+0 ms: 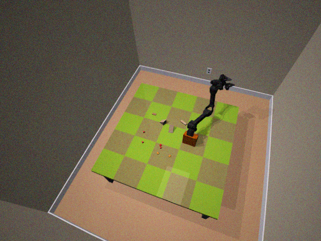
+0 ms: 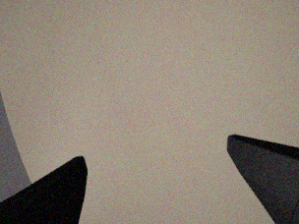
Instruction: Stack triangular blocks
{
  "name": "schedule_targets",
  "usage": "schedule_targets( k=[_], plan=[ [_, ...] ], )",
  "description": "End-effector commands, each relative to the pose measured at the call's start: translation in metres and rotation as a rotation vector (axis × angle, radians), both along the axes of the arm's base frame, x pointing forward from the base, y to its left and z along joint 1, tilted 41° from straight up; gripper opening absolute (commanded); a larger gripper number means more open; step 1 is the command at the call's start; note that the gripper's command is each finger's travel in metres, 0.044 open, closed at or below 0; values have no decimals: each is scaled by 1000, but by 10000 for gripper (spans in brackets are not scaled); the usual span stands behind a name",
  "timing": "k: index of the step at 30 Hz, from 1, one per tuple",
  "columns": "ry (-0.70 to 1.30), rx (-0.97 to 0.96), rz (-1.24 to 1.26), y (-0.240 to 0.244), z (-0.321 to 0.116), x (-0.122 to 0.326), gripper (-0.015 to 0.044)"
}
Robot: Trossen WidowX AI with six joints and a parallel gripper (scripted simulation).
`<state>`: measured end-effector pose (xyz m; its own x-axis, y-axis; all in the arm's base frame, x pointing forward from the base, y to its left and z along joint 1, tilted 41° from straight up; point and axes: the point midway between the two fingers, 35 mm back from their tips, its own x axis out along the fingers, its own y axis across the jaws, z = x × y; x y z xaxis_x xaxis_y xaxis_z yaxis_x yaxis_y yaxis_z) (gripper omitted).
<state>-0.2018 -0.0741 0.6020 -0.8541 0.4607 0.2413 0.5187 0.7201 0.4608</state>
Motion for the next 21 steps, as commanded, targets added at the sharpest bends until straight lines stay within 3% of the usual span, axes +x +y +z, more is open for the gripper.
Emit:
schedule_targets(
  k=[1,10,21],
  plan=[
    [9,-6,-2,2,0,1,426],
    [500,-369,-91,109,32,64,440],
    [1000,-614,-179,205,29,158,440]
  ],
)
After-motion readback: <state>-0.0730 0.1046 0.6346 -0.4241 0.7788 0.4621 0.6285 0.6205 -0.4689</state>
